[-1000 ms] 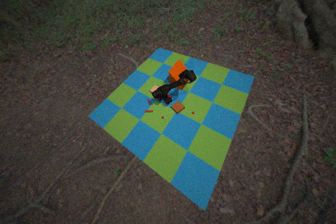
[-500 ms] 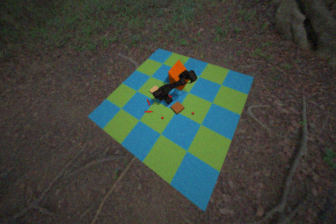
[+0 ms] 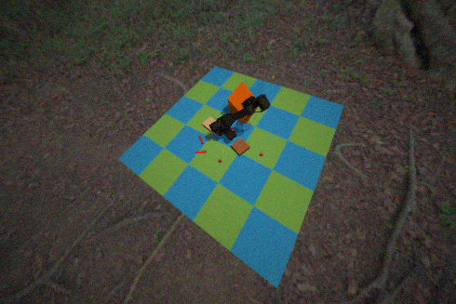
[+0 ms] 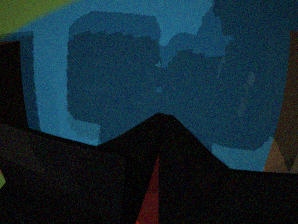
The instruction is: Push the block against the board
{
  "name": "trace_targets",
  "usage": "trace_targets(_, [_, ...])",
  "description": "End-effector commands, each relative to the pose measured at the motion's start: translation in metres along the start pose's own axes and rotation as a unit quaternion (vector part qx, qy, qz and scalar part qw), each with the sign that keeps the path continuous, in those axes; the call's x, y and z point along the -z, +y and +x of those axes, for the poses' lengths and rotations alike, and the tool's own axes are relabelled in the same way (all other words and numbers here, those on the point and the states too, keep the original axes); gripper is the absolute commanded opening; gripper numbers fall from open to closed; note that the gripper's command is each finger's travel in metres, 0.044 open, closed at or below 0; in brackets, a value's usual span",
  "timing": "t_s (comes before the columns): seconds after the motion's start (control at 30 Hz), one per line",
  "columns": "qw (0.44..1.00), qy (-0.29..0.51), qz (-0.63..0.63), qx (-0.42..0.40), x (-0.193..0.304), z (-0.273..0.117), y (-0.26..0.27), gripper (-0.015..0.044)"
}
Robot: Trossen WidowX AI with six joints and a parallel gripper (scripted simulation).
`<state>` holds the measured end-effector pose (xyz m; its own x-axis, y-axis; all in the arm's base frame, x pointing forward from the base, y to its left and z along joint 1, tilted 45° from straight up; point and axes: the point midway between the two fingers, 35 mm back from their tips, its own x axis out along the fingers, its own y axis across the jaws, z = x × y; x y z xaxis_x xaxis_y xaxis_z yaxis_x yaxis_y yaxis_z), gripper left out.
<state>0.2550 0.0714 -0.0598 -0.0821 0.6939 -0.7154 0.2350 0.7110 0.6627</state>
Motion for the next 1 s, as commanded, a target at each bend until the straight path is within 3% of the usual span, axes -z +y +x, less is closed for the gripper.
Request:
trace_targets(0.0, [1.000,0.002,0.004,-0.002,0.009,0.001,0.000,0.0000])
trace_targets(0.97, [1.000,0.003,0.005,-0.002,0.054,0.002,-0.001,0.0000])
